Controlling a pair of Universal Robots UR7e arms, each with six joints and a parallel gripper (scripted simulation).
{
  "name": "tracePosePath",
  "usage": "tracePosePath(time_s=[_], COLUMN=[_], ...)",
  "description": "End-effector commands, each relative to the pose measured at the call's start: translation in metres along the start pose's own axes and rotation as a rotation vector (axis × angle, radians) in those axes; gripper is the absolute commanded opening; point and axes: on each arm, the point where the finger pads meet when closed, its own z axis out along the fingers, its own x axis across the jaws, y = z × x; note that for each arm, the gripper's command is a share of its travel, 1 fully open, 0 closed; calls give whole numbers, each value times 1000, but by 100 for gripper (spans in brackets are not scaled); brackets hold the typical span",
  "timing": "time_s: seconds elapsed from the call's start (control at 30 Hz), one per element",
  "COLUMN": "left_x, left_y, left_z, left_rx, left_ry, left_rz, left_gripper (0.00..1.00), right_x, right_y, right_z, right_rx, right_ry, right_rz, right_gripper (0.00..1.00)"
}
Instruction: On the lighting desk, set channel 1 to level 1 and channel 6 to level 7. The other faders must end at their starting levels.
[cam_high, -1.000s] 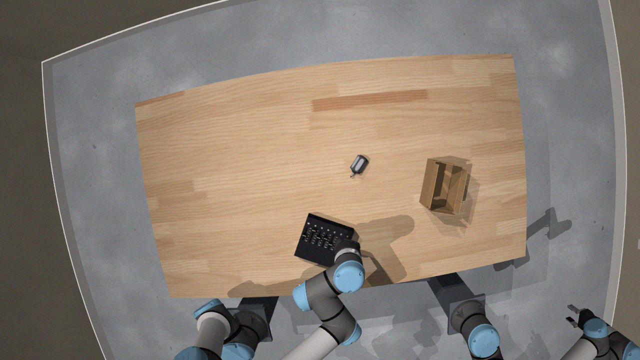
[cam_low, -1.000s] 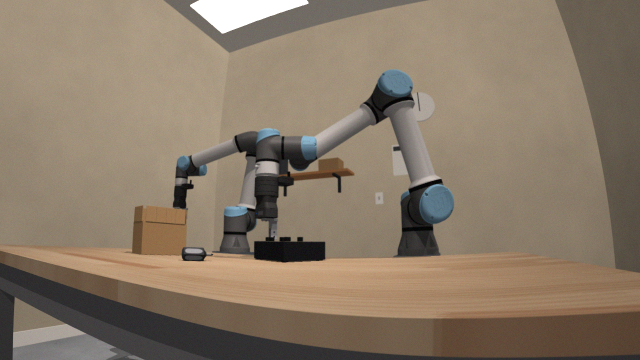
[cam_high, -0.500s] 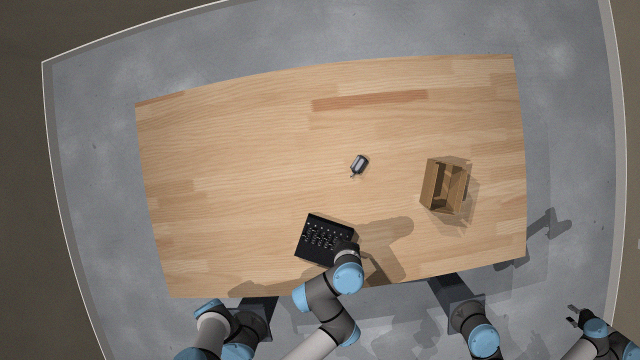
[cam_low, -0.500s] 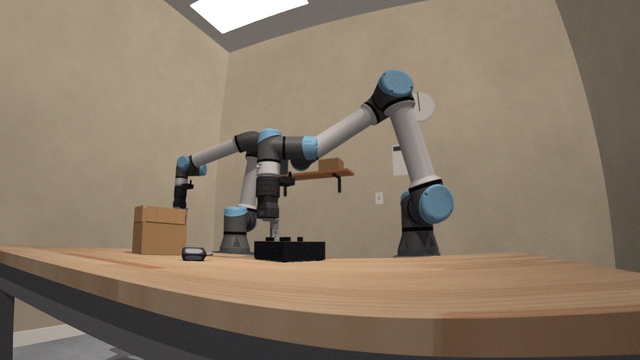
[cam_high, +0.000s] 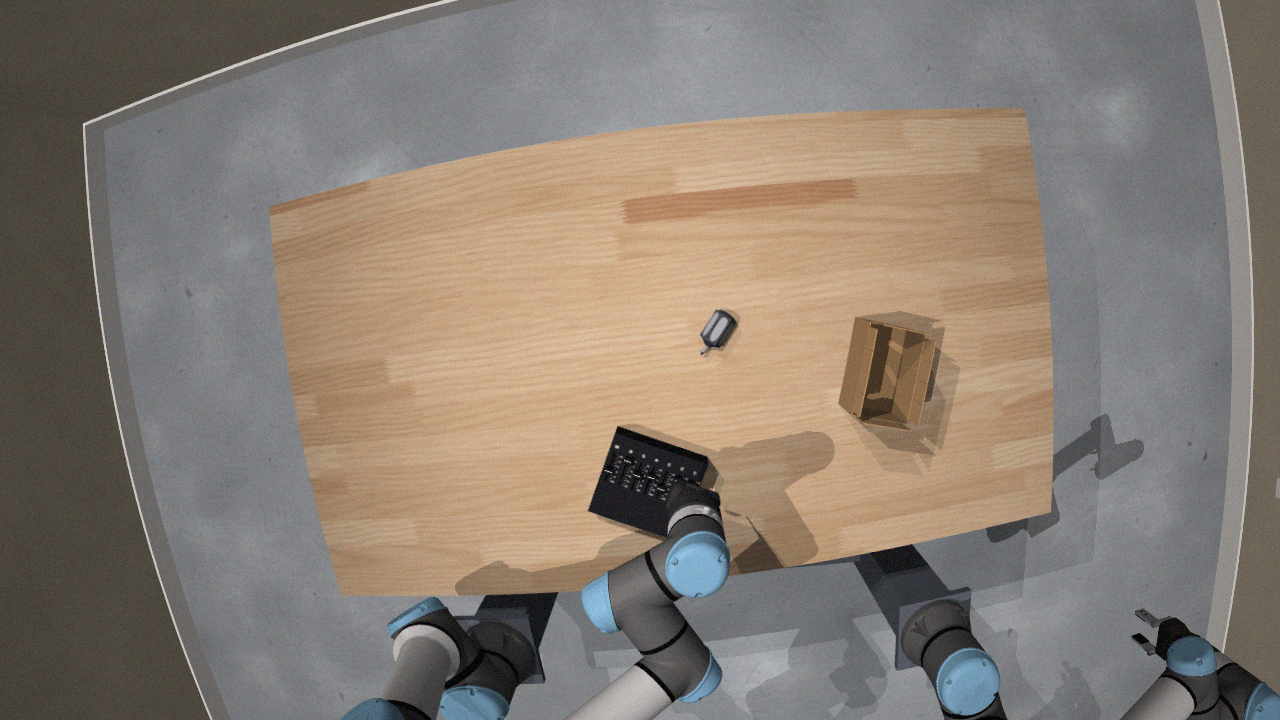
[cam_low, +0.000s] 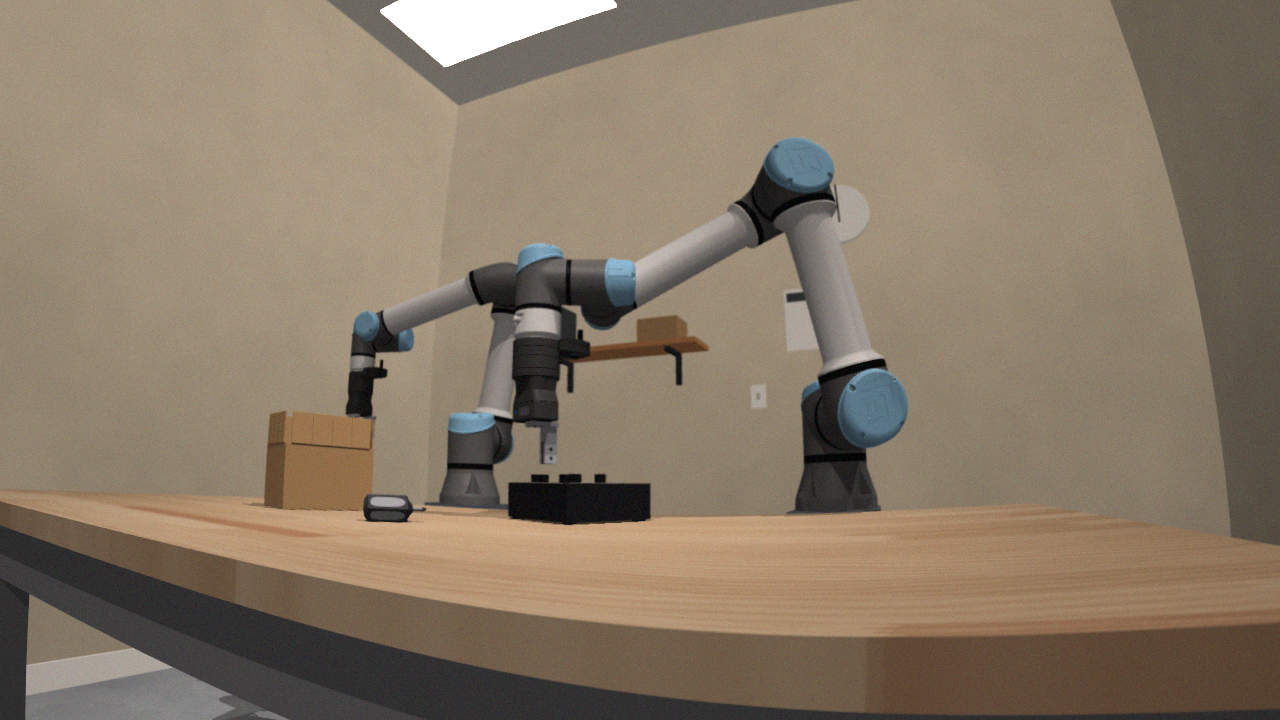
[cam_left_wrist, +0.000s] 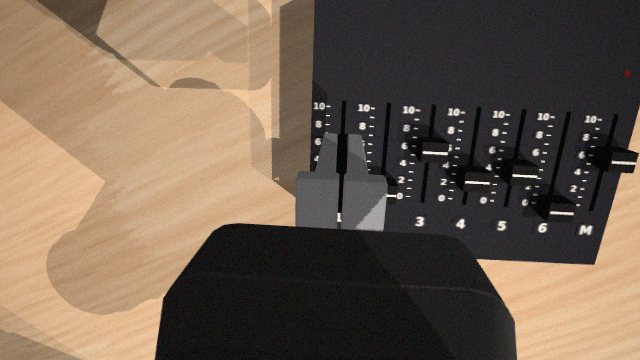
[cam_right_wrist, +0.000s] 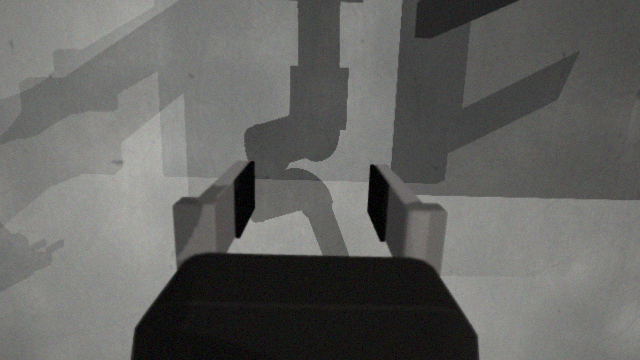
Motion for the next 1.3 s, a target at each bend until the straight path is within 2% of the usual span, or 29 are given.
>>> tracePosePath(time_s=[0.0,0.87,1.27], left_x=[0,0,0], left_y=[0,0,1], left_z=[-13,-17,-17], left_rx=[-2,-2,-2], left_ry=[-1,-1,-1], left_rz=[0,-5,-76], left_gripper=[0,0,0], right_x=[0,0,0], right_y=[0,0,0], right_z=[0,0,0], right_rx=[-2,-2,-2], right_ry=[1,1,1], right_rz=[0,0,0], right_gripper=[100,100,100])
